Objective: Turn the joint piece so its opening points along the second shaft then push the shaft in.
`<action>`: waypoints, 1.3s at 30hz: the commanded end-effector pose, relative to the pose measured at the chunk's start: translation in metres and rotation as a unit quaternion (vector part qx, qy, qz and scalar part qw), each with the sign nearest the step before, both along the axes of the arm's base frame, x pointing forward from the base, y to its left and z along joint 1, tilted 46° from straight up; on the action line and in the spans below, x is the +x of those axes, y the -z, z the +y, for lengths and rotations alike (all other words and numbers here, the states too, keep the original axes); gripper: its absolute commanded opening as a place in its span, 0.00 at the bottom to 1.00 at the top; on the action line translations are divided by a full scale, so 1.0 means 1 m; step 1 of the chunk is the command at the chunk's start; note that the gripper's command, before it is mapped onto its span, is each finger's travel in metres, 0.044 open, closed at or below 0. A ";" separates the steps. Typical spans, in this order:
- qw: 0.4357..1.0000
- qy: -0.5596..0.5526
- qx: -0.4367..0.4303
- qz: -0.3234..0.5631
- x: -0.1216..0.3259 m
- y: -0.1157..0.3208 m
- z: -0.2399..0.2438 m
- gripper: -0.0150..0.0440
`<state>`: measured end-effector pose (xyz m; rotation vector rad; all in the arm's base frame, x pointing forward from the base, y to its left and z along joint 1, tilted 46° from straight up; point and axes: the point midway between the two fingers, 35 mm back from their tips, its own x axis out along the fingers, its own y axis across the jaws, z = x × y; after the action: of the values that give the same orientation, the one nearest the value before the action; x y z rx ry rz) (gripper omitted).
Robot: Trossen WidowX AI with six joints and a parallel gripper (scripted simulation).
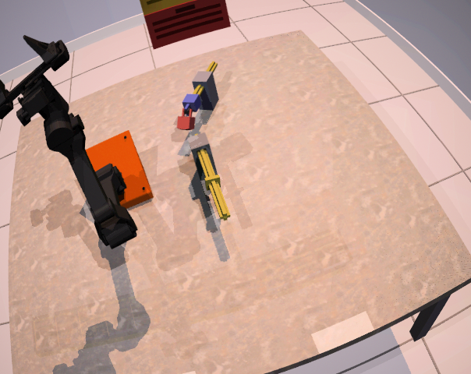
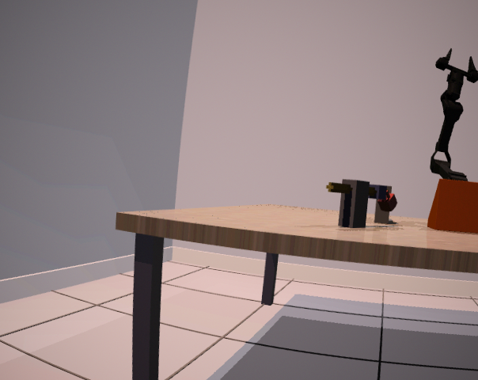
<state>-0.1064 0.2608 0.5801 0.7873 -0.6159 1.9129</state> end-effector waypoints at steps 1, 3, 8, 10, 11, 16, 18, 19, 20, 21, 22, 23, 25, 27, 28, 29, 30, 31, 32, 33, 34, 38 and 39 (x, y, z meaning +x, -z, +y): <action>0.997 0.025 -0.074 0.007 0.009 0.025 0.045 1.00; 0.994 0.037 -0.105 0.013 0.015 0.036 0.063 1.00; 0.981 0.067 -0.180 0.030 0.033 0.067 0.103 1.00; 0.974 0.075 -0.211 0.036 0.039 0.080 0.117 1.00; 0.970 0.080 -0.226 0.039 0.042 0.087 0.124 1.00; 0.946 0.104 -0.301 0.056 0.059 0.123 0.155 1.00; 0.935 0.115 -0.330 0.061 0.068 0.138 0.166 1.00; 0.929 0.121 -0.344 0.064 0.072 0.146 0.171 1.00; 0.923 0.127 -0.358 0.067 0.076 0.155 0.176 1.00; 0.916 0.133 -0.372 0.070 0.080 0.163 0.181 1.00; 0.909 0.138 -0.385 0.073 0.085 0.171 0.185 1.00; 0.902 0.144 -0.399 0.076 0.090 0.179 0.189 1.00; 0.888 0.155 -0.425 0.086 0.098 0.195 0.196 1.00; 0.872 0.166 -0.450 0.097 0.107 0.212 0.202 1.00; 0.864 0.171 -0.463 0.102 0.112 0.220 0.204 1.00; 0.855 0.177 -0.475 0.107 0.116 0.228 0.207 1.00; 0.847 0.183 -0.487 0.113 0.121 0.236 0.209 1.00; 0.838 0.188 -0.498 0.118 0.125 0.245 0.210 1.00; 0.829 0.194 -0.510 0.123 0.130 0.252 0.212 1.00; 0.819 0.200 -0.522 0.129 0.135 0.260 0.214 1.00; 0.810 0.206 -0.533 0.134 0.140 0.268 0.215 1.00; 0.769 0.231 -0.576 0.156 0.159 0.300 0.218 1.00; 0.758 0.237 -0.586 0.161 0.164 0.308 0.219 1.00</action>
<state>0.0395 0.4758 0.3022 0.1167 0.4923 1.3377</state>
